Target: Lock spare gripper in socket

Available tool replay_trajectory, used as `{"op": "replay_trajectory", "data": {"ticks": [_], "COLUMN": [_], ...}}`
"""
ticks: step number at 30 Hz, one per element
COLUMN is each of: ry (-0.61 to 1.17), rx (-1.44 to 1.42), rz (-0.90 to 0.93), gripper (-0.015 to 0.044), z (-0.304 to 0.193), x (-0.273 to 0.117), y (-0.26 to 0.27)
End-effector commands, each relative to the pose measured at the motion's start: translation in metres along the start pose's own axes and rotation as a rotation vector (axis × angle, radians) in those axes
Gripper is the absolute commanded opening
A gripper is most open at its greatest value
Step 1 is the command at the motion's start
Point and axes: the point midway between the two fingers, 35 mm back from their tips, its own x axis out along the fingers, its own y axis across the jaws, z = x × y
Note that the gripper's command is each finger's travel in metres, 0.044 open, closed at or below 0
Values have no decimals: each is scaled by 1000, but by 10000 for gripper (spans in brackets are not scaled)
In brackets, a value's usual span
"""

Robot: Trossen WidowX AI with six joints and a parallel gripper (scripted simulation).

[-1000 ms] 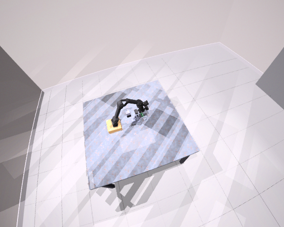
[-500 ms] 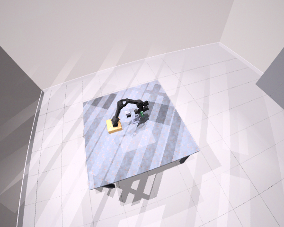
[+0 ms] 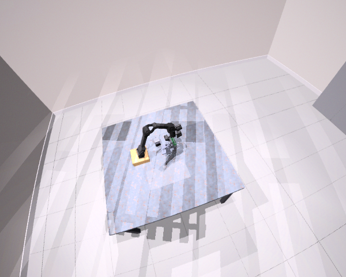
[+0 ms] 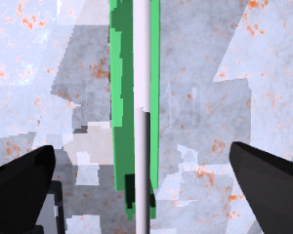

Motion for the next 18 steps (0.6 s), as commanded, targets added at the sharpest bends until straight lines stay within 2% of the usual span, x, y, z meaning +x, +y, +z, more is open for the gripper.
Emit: {"op": "replay_trajectory", "data": {"ticks": [1, 18], "ry": [0, -1], "rx": [0, -2], "rz": [0, -7], "gripper": [440, 440], "z": [2, 8], "x": [-10, -57], "y": [0, -3]}}
